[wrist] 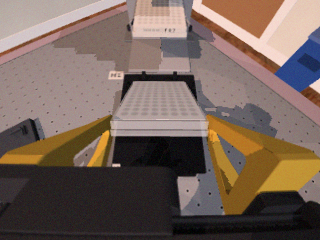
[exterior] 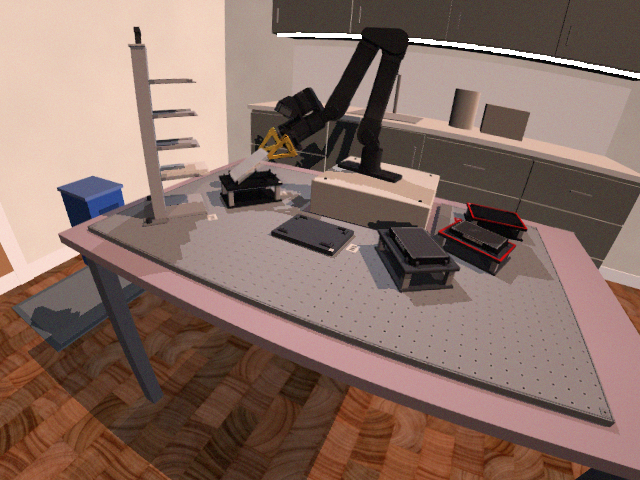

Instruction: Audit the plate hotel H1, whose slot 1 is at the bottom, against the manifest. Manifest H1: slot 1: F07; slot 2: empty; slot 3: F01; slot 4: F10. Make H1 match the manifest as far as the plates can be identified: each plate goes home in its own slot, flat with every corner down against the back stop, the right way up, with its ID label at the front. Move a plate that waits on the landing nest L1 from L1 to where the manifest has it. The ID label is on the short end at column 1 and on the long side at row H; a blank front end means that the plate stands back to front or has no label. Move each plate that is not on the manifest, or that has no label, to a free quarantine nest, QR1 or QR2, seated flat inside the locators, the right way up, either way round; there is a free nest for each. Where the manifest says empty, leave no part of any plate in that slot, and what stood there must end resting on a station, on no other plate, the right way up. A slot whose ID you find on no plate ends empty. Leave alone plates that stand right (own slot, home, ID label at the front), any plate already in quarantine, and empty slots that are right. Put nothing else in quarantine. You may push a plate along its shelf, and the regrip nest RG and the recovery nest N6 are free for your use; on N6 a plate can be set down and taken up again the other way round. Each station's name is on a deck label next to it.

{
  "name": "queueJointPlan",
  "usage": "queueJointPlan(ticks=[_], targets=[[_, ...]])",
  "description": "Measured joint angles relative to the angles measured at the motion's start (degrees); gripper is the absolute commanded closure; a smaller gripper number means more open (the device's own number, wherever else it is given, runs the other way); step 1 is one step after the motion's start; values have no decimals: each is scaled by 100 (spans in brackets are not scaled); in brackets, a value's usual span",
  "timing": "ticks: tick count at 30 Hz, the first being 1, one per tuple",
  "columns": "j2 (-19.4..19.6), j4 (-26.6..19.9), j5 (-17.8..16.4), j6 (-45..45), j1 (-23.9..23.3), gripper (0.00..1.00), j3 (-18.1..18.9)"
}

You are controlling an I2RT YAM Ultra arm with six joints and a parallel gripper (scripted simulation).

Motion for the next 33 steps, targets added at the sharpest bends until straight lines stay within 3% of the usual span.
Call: queueJointPlan(ticks=[33], targets=[[616,752,17,0,2,14,-151]])
